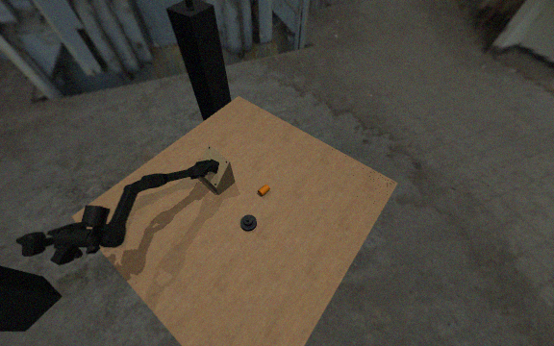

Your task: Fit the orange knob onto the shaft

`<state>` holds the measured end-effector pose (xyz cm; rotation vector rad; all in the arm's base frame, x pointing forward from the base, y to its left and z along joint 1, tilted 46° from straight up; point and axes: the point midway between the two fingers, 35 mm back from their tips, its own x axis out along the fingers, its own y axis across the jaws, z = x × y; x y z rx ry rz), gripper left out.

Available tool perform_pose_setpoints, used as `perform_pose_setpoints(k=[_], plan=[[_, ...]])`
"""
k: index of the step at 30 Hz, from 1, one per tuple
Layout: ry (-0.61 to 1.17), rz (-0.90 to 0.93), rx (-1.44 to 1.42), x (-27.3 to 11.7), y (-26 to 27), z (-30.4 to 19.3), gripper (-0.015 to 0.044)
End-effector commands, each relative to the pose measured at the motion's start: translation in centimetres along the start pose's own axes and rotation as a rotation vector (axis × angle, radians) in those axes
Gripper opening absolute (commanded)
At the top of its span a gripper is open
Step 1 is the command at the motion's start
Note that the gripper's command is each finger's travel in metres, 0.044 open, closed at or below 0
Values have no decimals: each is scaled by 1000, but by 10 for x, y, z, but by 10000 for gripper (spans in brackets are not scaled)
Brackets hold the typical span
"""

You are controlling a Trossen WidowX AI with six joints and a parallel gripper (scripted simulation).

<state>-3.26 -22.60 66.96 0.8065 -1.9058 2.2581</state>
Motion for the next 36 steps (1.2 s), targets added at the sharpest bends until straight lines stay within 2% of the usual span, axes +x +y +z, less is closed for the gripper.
perform_pose_setpoints(k=[1,12,23,28,33,35,36], plan=[[-154,14,80,-35,-15,18,440],[-650,52,291,-156,-69,30,440],[-1145,103,534,-270,-123,-34,440],[-1363,126,640,-306,-143,-84,440],[-1393,130,655,-310,-145,-92,440],[-1411,11,560,-328,-150,-94,440],[-1425,-139,441,-352,-156,-97,440]])
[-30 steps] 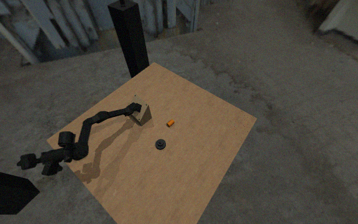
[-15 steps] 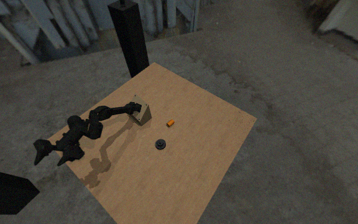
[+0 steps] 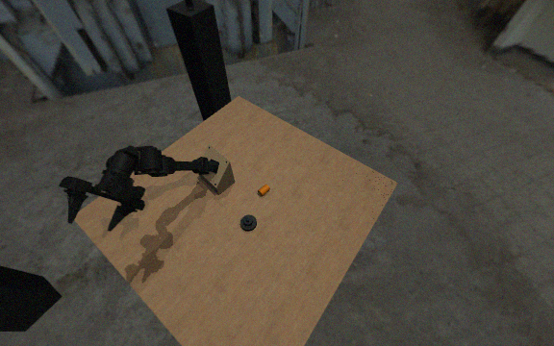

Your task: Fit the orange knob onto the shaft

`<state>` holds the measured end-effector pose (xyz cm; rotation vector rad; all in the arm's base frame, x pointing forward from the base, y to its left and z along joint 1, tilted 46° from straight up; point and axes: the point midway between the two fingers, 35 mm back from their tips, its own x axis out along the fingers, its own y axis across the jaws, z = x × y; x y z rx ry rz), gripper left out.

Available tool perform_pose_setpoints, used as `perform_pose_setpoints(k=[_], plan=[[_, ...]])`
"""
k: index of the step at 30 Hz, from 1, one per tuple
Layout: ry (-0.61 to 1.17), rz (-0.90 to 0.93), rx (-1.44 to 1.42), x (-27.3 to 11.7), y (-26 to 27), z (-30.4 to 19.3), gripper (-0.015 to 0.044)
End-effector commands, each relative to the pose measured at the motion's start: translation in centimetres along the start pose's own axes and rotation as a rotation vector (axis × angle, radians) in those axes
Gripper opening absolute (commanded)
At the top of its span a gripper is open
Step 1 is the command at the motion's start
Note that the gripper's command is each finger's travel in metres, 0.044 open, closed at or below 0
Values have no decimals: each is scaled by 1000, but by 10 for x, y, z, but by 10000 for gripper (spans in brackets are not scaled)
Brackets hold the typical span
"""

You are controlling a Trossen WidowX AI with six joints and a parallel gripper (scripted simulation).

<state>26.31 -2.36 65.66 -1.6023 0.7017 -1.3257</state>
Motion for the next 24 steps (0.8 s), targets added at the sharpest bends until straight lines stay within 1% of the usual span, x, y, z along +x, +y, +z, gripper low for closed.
perform_pose_setpoints(k=[1,5,8,12,16,19,24], plan=[[-104,-73,-425,-19,10,67,440],[-169,-141,-736,-34,23,112,440],[-236,-230,-1069,-53,43,158,440],[-324,-397,-1556,-87,84,223,440],[-396,-606,-2012,-123,137,276,440],[-438,-793,-2327,-152,182,307,440],[-481,-1189,-2800,-201,265,341,440]])
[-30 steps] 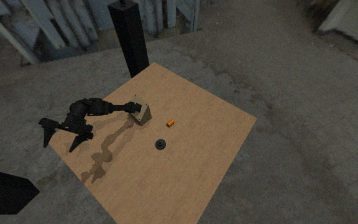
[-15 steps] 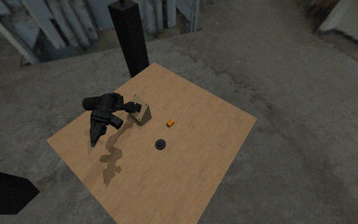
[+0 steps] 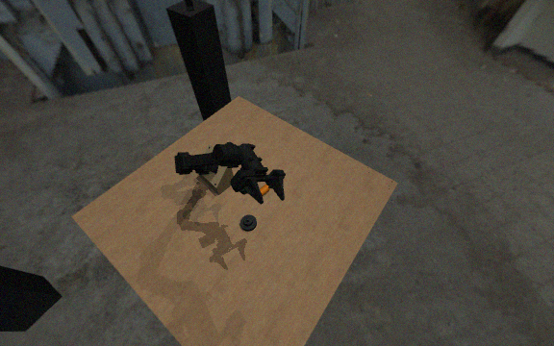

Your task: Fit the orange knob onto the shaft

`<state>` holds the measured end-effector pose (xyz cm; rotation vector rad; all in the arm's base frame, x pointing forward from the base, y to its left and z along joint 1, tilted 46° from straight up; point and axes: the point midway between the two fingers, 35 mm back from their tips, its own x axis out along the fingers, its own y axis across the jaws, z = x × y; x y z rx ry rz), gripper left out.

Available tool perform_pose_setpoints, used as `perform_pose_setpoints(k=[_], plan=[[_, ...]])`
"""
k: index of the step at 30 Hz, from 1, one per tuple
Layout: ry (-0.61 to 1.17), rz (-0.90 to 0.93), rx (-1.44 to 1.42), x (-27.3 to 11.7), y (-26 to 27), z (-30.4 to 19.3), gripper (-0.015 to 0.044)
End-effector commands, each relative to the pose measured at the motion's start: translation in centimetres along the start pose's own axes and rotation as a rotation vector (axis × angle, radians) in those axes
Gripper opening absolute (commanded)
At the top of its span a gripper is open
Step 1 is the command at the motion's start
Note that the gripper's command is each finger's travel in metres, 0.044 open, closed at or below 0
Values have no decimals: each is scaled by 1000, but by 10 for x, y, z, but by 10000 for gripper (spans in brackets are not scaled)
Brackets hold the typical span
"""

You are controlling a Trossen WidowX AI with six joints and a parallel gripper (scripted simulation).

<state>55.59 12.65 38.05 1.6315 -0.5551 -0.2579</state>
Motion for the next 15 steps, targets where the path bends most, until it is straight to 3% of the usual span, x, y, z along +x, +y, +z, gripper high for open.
perform_pose_setpoints(k=[1,8,15], plan=[[53,-143,-407,-2,-75,-7,440],[249,-419,-1186,-29,-218,12,440],[618,-695,-1944,-87,-341,72,440]])
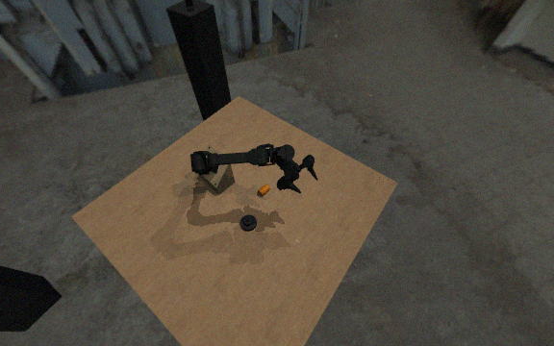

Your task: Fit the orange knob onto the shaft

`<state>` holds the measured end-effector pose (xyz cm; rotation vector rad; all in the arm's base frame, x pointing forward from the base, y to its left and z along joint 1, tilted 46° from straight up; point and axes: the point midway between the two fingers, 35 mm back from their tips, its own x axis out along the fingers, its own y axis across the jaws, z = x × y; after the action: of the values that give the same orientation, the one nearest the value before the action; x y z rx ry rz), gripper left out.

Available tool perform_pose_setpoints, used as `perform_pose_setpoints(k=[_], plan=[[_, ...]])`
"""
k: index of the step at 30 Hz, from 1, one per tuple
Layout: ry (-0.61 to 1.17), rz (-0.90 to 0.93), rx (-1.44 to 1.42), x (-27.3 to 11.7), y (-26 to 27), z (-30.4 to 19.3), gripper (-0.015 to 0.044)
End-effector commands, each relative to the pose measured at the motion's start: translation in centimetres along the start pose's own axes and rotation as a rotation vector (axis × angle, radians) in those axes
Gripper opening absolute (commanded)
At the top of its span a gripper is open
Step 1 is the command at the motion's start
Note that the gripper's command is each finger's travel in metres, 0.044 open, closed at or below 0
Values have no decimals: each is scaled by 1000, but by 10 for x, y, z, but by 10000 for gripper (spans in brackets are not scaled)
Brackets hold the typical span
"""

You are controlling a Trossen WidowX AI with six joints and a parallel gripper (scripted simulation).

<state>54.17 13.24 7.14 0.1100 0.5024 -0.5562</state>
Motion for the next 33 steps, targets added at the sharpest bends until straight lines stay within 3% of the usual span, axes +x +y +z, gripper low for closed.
perform_pose_setpoints(k=[1,9,16,33], plan=[[175,-62,-418,11,-27,-70,440],[685,-83,-1368,-3,-129,-203,440],[1254,95,-2075,-53,-229,-262,440],[1274,102,-2094,-38,-252,-271,440]])
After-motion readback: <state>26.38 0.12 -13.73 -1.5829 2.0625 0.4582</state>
